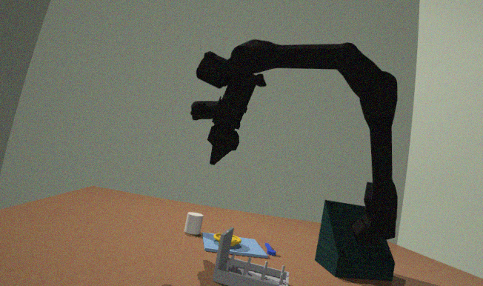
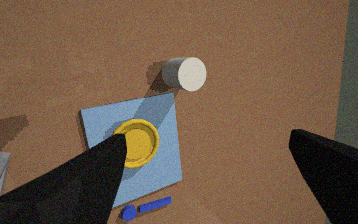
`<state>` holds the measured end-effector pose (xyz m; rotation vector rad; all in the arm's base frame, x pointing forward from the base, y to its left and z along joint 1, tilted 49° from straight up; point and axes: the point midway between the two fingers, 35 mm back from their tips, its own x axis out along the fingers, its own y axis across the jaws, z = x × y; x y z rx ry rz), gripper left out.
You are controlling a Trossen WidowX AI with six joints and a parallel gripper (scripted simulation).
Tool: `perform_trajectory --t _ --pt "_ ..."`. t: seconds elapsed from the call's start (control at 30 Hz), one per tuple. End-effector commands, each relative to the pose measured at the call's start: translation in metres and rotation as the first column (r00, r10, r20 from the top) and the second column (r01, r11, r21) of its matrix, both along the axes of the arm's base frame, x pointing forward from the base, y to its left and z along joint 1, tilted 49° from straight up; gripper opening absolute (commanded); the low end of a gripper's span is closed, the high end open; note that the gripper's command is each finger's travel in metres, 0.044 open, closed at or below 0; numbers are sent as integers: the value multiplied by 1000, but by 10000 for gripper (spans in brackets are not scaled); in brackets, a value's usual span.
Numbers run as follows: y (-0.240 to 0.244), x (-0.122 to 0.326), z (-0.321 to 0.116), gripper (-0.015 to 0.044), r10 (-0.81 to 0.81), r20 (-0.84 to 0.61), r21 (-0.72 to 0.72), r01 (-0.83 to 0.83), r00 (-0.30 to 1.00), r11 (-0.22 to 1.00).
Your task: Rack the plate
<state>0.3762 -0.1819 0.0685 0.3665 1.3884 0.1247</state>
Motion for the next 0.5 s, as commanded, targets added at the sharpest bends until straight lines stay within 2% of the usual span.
perform_trajectory --t 0.0,0.37,0.47 --pt "0 -22 -19 400 69 -34 121 -65 997 991" --pt "5 -69 -45 400 174 18 440 -164 985 883" --pt "6 -74 -47 400 176 36 477 -171 984 862"
